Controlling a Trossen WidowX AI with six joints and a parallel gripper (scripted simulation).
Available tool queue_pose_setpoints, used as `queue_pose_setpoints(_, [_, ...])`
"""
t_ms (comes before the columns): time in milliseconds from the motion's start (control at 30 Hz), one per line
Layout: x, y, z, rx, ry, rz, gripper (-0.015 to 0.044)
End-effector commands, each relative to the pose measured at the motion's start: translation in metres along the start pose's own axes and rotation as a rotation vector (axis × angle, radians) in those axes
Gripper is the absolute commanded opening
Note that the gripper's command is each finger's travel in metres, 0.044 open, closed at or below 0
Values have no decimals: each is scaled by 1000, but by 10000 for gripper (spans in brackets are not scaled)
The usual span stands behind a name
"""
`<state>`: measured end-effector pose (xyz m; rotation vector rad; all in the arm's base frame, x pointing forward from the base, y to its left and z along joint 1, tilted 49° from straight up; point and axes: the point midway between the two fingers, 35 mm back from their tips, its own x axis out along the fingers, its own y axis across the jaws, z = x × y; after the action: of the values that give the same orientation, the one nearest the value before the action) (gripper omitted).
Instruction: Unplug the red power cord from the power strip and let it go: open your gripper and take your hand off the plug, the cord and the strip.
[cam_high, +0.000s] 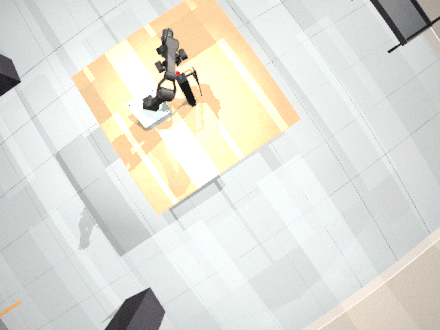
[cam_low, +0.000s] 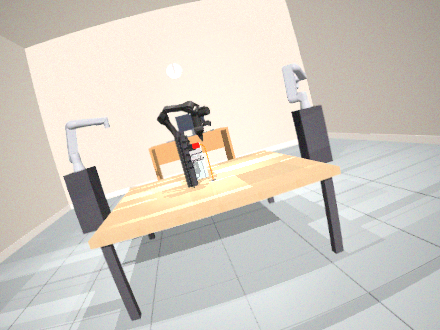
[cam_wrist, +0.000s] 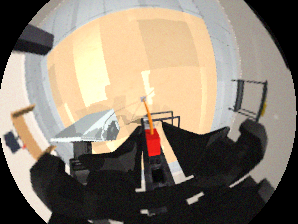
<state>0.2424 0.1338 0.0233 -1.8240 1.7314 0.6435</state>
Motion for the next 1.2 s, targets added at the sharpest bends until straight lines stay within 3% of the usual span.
queue_pose_setpoints(0, [0,-1,-7,5,6,-1,160])
queue_pose_setpoints(1167, [11,-1,-40,5,9,-1,160])
